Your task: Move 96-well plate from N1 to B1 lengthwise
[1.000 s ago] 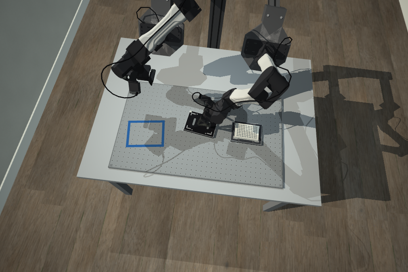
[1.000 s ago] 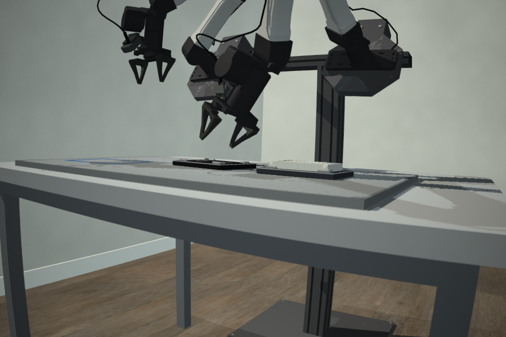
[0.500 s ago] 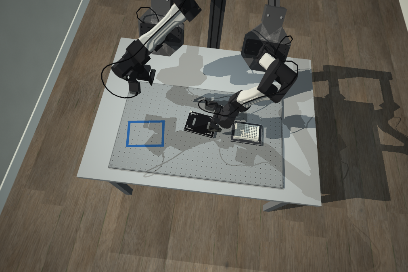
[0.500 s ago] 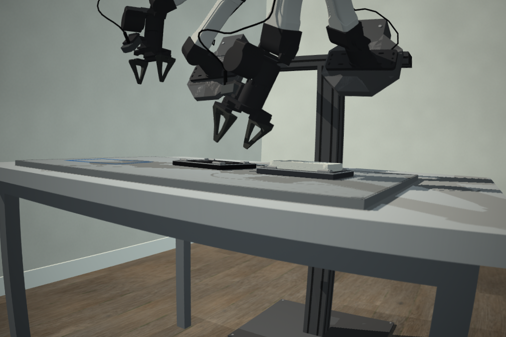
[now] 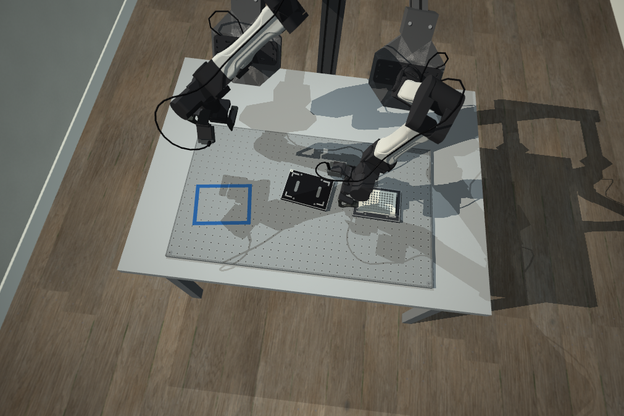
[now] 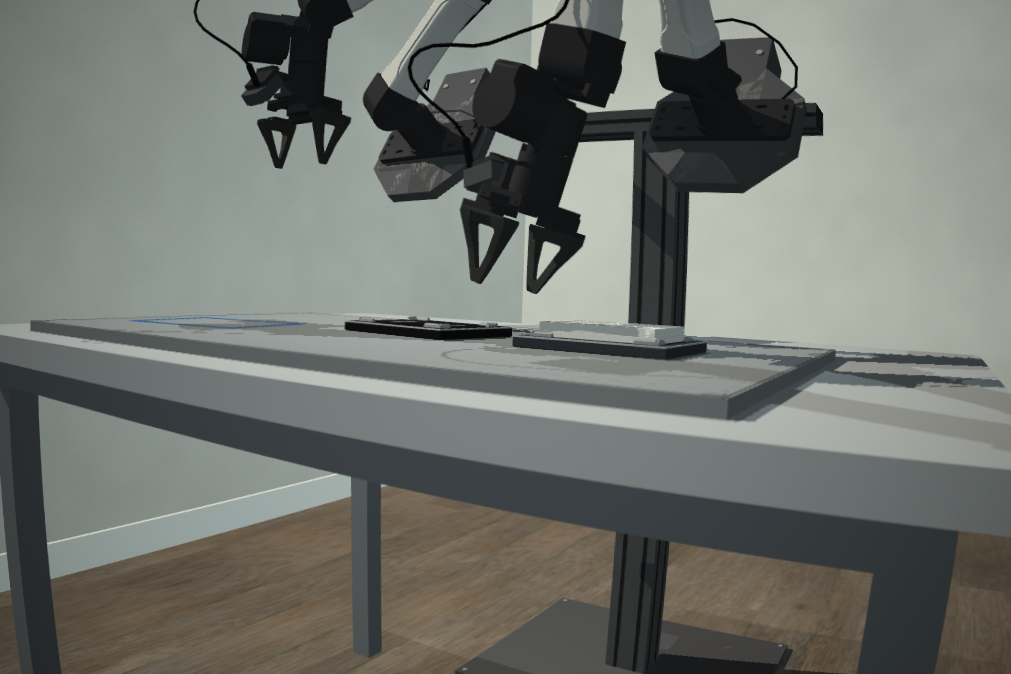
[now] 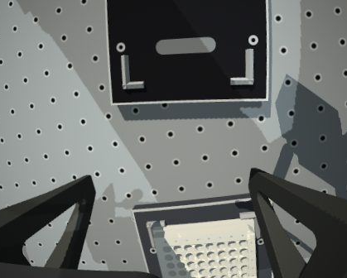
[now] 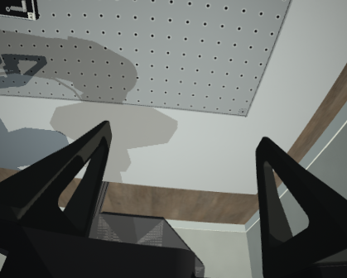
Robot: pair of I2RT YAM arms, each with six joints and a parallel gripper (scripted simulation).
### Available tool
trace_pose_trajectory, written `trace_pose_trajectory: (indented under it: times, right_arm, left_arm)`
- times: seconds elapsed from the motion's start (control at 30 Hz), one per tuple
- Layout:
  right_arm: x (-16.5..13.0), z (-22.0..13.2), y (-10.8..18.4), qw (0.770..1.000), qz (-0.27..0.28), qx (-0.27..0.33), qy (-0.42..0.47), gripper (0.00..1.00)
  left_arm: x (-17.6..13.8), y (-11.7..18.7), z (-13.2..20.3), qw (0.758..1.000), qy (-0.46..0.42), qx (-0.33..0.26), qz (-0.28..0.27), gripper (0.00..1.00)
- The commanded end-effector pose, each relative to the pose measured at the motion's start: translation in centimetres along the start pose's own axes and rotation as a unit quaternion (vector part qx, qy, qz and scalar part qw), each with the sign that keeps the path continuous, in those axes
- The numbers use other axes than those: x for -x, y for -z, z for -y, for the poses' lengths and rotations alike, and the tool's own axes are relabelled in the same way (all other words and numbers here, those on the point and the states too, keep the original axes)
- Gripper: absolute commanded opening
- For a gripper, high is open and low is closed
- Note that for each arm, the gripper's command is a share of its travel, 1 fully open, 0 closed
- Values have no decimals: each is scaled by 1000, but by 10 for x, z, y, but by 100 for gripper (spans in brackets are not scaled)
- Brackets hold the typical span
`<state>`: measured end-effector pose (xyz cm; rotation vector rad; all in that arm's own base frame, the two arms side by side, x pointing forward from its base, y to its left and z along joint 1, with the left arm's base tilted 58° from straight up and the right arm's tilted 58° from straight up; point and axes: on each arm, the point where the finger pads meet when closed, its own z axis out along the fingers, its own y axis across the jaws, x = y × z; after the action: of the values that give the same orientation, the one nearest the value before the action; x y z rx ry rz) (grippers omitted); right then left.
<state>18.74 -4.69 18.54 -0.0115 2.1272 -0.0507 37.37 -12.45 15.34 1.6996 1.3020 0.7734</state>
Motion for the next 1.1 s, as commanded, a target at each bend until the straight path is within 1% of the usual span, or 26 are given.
trace_pose_trajectory:
  times: [0.0, 0.07, 0.17, 0.3, 0.33, 0.37, 0.4, 0.5, 0.53, 0.6, 0.67, 0.7, 0.8, 0.97, 1.0, 1.07]
  right_arm:
    - [0, -1, 1, 1000, -1, 3, 2, 100]
    - [0, -1, 1, 1000, -1, 3, 2, 100]
    - [0, -1, 1, 1000, -1, 3, 2, 100]
    - [0, -1, 1, 1000, -1, 3, 2, 100]
    - [0, -1, 1, 1000, -1, 3, 2, 100]
    - [0, -1, 1, 1000, -1, 3, 2, 100]
    - [0, -1, 1, 1000, -1, 3, 2, 100]
    - [0, -1, 1, 1000, -1, 3, 2, 100]
    - [0, -1, 1, 1000, -1, 3, 2, 100]
    - [0, -1, 1, 1000, -1, 3, 2, 100]
    - [0, -1, 1, 1000, -1, 3, 2, 100]
    - [0, -1, 1, 1000, -1, 3, 2, 100]
    - [0, -1, 1, 1000, -1, 3, 2, 100]
    - [0, -1, 1, 1000, -1, 3, 2, 100]
    - [0, -1, 1, 1000, -1, 3, 2, 100]
    - [0, -1, 1, 1000, -1, 3, 2, 100]
  left_arm:
    - [-13, 10, 6, 1000, 2, -14, -10, 100]
    - [-22, 14, 6, 1000, 2, -13, -10, 100]
    - [-38, 22, -2, 998, 30, -11, -60, 100]
    - [-52, 31, 10, 998, 22, -22, -51, 100]
    - [-59, 34, 8, 996, 30, -23, -75, 100]
    - [-63, 38, 1, 995, 43, -17, -89, 100]
    - [-67, 41, 2, 993, 50, -19, -102, 100]
    - [-71, 43, 6, 993, 49, -23, -102, 100]
    - [-72, 45, 13, 994, 42, -31, -93, 100]
    - [-80, 51, 15, 994, 42, -31, -93, 100]
    - [-90, 59, 7, 989, 64, -25, -131, 100]
    - [-94, 62, 8, 987, 70, -27, -143, 100]
    - [-102, 69, 22, 988, 63, -40, -134, 100]
    - [-105, 73, 17, 988, 62, -33, -134, 100]
    - [-104, 69, 22, 988, 62, -44, -132, 100]
    - [-104, 69, 22, 988, 62, -44, -132, 100]
